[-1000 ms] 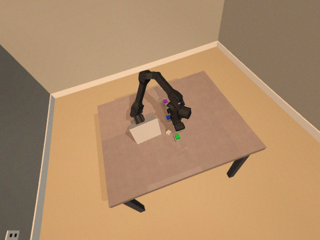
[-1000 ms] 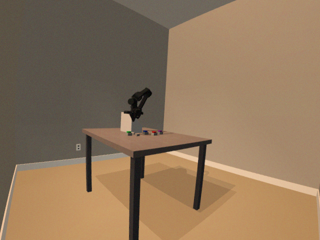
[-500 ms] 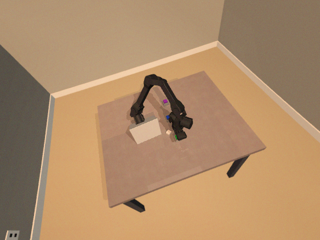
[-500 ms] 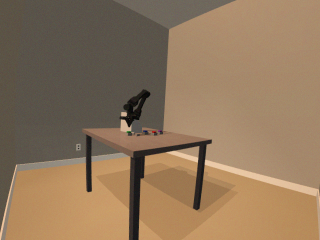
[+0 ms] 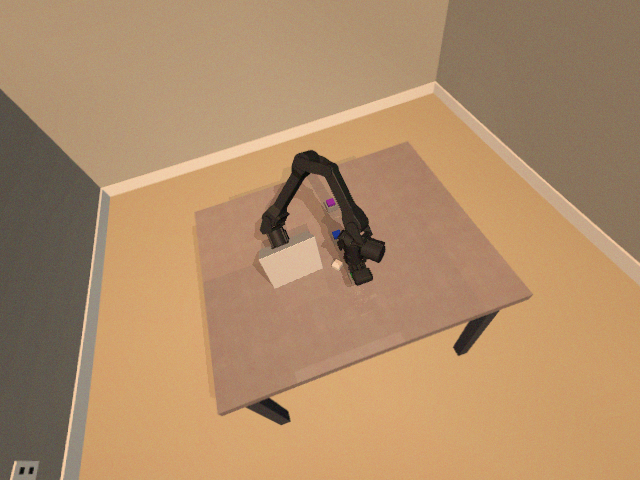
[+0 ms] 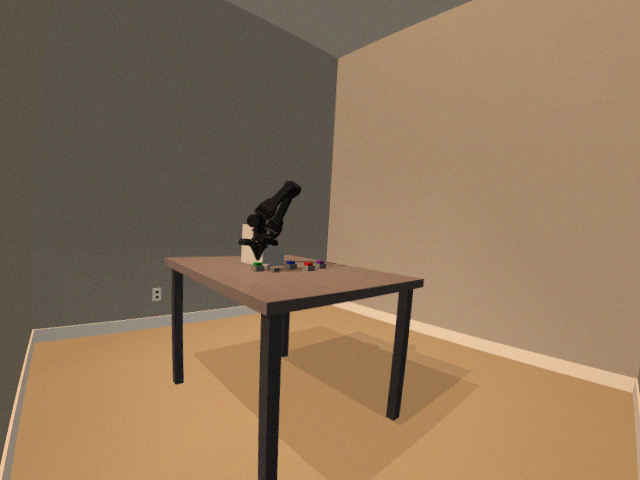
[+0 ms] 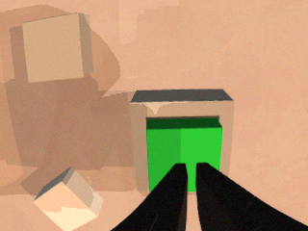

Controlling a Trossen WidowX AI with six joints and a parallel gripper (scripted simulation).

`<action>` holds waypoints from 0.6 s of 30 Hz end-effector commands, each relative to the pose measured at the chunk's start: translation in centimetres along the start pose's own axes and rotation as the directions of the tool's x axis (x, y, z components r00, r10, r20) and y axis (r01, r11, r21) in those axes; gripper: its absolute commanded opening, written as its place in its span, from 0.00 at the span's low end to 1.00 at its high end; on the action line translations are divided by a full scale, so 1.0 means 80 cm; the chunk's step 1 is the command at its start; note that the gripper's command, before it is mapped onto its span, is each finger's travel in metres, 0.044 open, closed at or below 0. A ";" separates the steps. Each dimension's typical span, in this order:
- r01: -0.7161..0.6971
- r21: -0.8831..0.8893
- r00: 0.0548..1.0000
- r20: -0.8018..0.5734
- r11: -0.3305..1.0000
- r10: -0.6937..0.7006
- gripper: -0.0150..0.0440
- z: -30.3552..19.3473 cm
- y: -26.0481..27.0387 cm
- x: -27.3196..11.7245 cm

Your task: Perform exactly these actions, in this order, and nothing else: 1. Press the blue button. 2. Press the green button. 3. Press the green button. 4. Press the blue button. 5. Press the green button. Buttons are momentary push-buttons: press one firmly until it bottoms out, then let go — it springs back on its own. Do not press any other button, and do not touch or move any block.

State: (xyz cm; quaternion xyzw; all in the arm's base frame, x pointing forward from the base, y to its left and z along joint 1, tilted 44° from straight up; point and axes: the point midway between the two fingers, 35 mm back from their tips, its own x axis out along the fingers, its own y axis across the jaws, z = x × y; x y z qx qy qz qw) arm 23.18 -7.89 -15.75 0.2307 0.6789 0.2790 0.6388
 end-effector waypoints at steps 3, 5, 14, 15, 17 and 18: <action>-0.006 0.008 1.000 0.002 1.000 0.006 0.29 -0.001 0.002 0.013; -0.006 0.008 1.000 0.002 1.000 0.006 0.29 -0.002 0.002 0.017; -0.006 0.008 1.000 0.002 1.000 0.006 0.29 -0.002 0.002 0.024; -0.006 0.008 1.000 0.002 1.000 0.006 0.29 -0.002 0.002 0.024; -0.006 0.008 1.000 0.002 1.000 0.006 0.29 -0.002 0.002 0.024; -0.006 0.008 1.000 0.002 1.000 0.006 0.29 -0.002 0.002 0.024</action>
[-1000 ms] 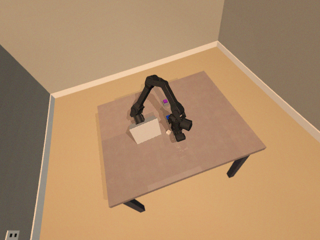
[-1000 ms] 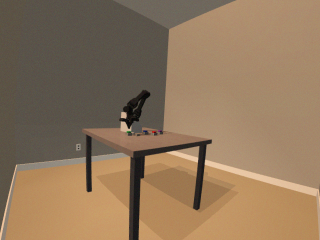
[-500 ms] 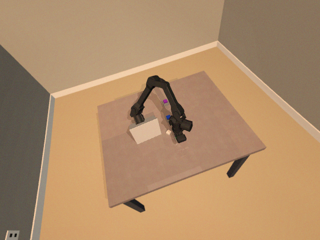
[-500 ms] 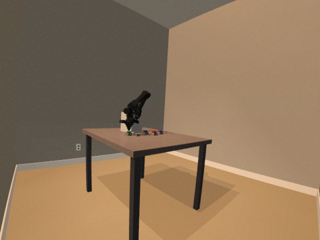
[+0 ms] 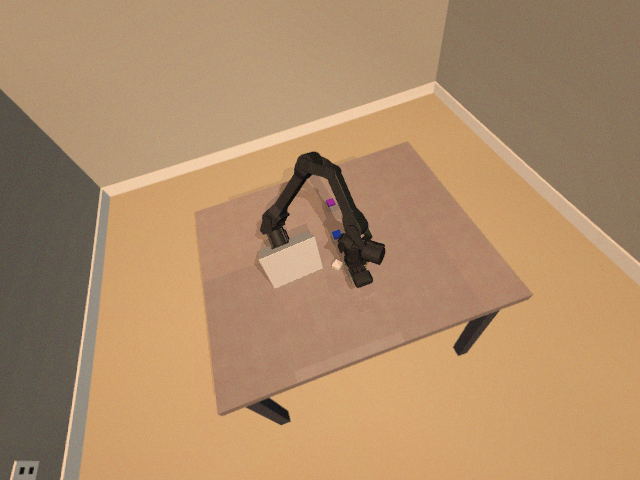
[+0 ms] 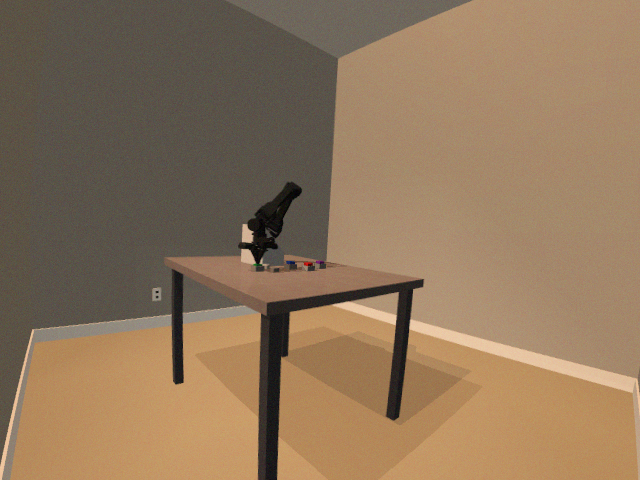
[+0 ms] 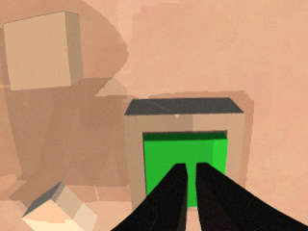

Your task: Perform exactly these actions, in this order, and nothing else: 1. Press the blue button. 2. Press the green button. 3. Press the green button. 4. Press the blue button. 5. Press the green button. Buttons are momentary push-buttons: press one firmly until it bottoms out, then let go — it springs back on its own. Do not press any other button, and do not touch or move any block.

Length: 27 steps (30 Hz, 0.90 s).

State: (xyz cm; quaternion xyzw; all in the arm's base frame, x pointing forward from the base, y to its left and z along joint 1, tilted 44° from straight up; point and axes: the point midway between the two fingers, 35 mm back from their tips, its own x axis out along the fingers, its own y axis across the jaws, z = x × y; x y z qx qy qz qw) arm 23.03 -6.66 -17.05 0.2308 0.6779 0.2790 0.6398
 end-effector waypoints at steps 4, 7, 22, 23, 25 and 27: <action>-0.006 0.009 1.000 -0.001 1.000 0.006 0.29 -0.002 0.002 0.002; -0.006 0.009 1.000 -0.001 1.000 0.006 0.29 -0.002 0.002 0.002; -0.005 0.009 1.000 -0.001 1.000 0.005 0.29 -0.002 0.001 -0.038; -0.005 0.009 1.000 -0.001 1.000 0.005 0.29 -0.001 0.001 -0.036; -0.005 0.009 1.000 -0.001 1.000 0.005 0.29 -0.001 0.001 -0.032; -0.005 0.009 1.000 -0.001 1.000 0.005 0.29 -0.001 0.001 -0.027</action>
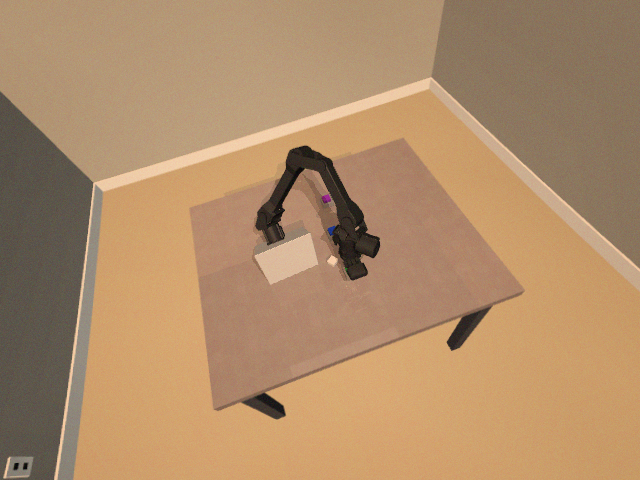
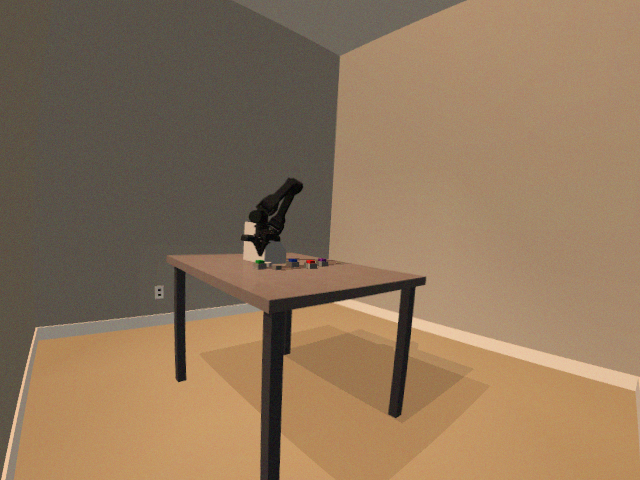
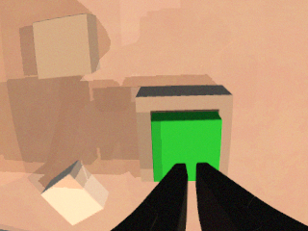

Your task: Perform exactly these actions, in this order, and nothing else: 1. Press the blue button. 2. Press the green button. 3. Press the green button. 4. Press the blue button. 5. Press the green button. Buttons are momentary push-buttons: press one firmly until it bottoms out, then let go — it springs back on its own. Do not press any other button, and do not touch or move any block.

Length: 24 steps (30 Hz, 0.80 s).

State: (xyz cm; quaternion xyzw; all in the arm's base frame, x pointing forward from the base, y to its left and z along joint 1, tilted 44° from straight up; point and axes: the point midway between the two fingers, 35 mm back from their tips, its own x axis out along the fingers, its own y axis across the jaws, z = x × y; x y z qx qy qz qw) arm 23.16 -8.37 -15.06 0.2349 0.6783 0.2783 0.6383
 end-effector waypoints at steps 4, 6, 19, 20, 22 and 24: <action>0.000 0.002 1.000 -0.001 1.000 0.000 0.29 0.000 0.000 0.013; 0.000 0.002 1.000 -0.001 1.000 0.000 0.29 0.000 0.000 0.018; -0.001 0.001 1.000 -0.001 1.000 0.001 0.29 -0.001 0.001 0.034; -0.001 0.001 1.000 -0.001 1.000 0.001 0.29 -0.001 0.001 0.034; -0.001 0.001 1.000 -0.001 1.000 0.001 0.29 -0.001 0.001 0.034; -0.001 0.001 1.000 -0.001 1.000 0.001 0.29 -0.001 0.001 0.034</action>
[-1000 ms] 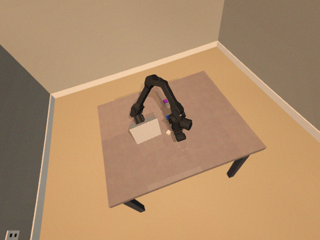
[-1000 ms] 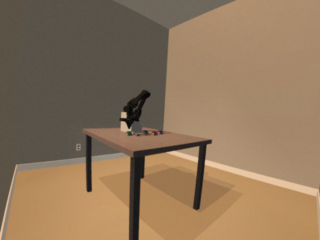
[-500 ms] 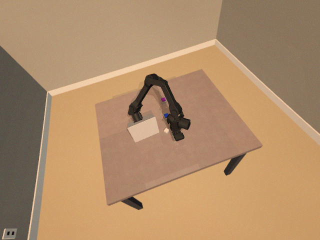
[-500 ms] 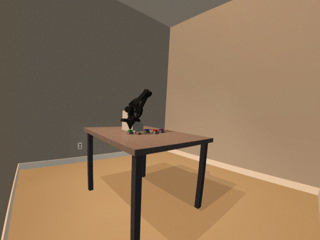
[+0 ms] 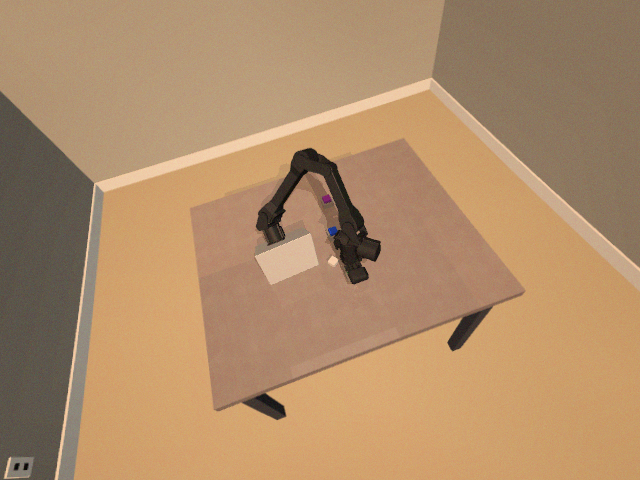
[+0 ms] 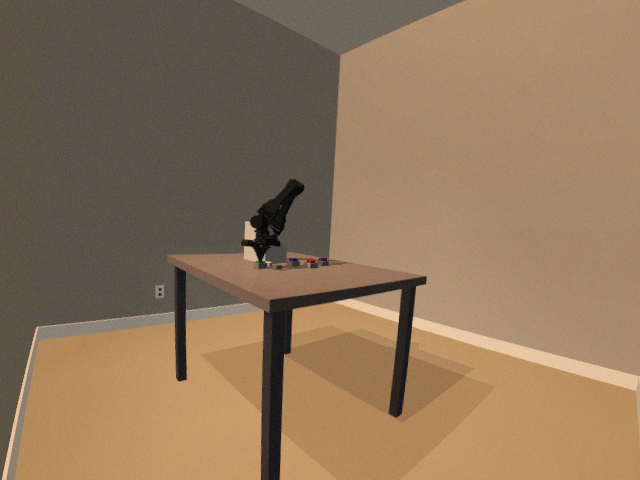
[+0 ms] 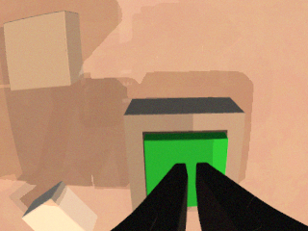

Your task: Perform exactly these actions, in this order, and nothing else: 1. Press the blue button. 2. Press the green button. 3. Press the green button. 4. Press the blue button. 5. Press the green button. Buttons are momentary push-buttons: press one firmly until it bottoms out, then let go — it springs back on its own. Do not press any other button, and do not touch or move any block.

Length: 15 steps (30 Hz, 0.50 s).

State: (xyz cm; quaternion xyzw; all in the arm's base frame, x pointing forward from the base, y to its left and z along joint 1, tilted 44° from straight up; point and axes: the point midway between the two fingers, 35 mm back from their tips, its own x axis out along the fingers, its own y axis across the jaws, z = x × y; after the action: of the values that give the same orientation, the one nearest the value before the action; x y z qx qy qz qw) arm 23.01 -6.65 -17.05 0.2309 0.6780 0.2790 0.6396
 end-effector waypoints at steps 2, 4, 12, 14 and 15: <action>-0.006 0.008 1.000 0.000 1.000 0.006 0.29 -0.001 0.002 0.002; -0.006 0.008 1.000 0.000 1.000 0.006 0.29 -0.001 0.002 0.002; -0.003 0.006 1.000 0.000 1.000 0.003 0.29 -0.001 0.000 -0.027; -0.005 0.009 1.000 0.000 1.000 0.005 0.29 -0.001 0.001 -0.041; -0.005 0.009 1.000 0.000 1.000 0.005 0.29 -0.001 0.001 -0.041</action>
State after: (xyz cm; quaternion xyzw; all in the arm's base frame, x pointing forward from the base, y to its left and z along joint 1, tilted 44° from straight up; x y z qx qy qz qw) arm 22.64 -7.56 -15.52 0.2422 0.6821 0.2796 0.6308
